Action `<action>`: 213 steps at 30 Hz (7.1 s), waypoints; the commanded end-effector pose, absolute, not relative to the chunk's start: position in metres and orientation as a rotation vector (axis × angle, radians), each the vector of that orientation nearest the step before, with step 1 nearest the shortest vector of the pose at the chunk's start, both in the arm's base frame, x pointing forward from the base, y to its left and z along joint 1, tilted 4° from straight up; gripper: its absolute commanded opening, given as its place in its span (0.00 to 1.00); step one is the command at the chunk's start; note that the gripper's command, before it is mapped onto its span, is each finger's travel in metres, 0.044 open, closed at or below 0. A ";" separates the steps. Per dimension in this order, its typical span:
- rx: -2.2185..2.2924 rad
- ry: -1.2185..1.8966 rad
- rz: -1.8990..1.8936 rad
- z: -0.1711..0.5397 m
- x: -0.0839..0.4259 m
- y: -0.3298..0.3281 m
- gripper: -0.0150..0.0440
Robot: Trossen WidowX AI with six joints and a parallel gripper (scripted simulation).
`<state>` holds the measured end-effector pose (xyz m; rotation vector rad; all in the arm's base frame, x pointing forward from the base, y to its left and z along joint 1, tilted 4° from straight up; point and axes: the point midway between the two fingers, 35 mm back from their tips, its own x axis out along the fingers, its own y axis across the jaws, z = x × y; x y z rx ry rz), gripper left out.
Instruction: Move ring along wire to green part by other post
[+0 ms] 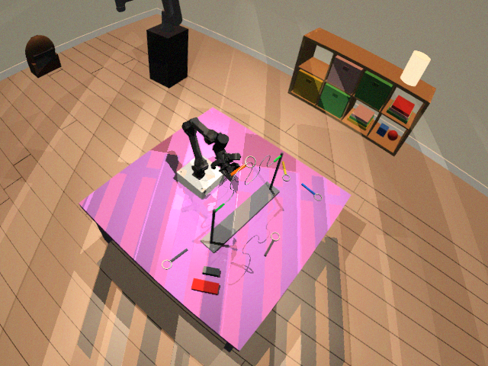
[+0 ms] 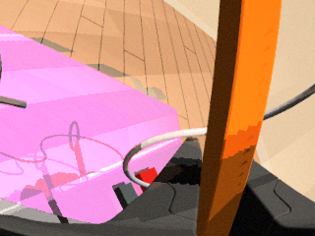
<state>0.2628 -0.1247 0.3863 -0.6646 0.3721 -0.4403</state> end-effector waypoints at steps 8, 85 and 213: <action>-0.796 0.370 -0.474 0.387 0.262 -0.129 0.00; -1.741 0.285 -0.688 0.418 0.258 -0.138 0.00; -0.434 0.468 -0.397 0.189 0.276 -0.090 0.00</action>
